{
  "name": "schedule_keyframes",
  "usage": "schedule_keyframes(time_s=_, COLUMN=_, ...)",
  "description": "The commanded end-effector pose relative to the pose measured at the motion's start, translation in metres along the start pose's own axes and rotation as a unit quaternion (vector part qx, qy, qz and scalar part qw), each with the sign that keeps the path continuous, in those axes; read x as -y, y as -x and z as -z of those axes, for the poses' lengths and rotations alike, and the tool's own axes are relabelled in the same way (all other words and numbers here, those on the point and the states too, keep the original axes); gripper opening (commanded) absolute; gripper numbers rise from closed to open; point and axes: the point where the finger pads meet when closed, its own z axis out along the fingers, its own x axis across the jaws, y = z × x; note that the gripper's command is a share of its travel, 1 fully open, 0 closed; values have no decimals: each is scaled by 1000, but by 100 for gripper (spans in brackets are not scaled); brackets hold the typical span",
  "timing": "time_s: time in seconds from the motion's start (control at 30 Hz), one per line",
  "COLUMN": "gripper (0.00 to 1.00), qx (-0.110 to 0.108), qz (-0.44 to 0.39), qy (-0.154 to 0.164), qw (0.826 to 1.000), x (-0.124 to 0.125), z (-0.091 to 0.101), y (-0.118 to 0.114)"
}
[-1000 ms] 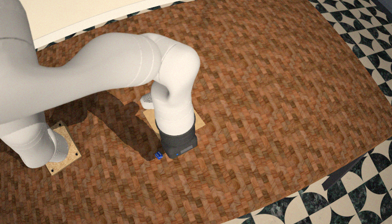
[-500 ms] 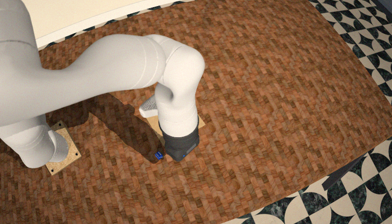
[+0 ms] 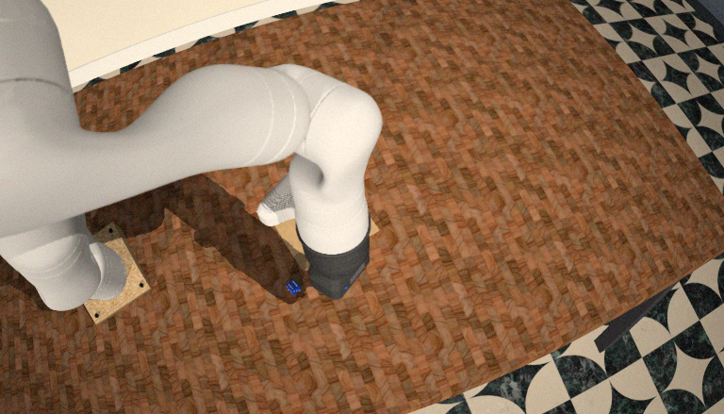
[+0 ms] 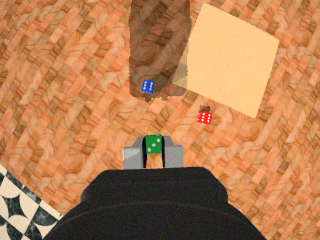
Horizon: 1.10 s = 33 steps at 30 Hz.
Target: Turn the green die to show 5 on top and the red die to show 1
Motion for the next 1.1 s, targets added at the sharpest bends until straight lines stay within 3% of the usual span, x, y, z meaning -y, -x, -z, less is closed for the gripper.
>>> schedule_keyframes(time_s=0.0, gripper=34, qx=0, qz=1, qy=-1, qw=1000, x=-1, z=0, y=1)
schedule_keyframes(time_s=1.07, gripper=34, qx=2, qz=13, qy=12, qw=1000, x=-1, z=-1, y=2)
